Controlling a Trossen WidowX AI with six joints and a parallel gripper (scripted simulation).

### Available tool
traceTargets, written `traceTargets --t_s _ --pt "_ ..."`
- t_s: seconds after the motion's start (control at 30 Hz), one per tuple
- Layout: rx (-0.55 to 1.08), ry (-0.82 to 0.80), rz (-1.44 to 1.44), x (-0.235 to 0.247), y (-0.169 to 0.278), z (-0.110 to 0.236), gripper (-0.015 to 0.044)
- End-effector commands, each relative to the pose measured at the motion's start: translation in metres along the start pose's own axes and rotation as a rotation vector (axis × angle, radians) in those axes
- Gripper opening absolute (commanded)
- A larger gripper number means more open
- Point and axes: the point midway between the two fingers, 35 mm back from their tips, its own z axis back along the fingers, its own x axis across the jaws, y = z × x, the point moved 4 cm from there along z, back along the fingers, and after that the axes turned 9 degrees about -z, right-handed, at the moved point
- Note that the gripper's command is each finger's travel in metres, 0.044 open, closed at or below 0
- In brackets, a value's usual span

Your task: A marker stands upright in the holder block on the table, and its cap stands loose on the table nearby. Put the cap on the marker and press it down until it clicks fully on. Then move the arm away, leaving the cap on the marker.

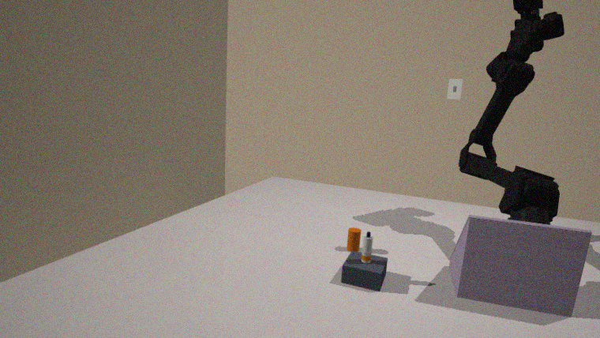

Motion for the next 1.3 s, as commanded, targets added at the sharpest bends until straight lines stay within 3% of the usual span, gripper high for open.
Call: traceTargets --t_s 0.0,0.3,1.0,1.27 --pt "-0.001 -0.125 -0.066 0.034 -0.006 -0.001 0.0247" --pt "0.118 -0.476 -0.252 0.129 0.002 0.015 0.0247" --pt "0.596 -0.903 -0.416 0.253 0.068 0.102 0.0247" --pt "1.043 -1.075 -0.506 0.300 0.118 0.187 0.0247"
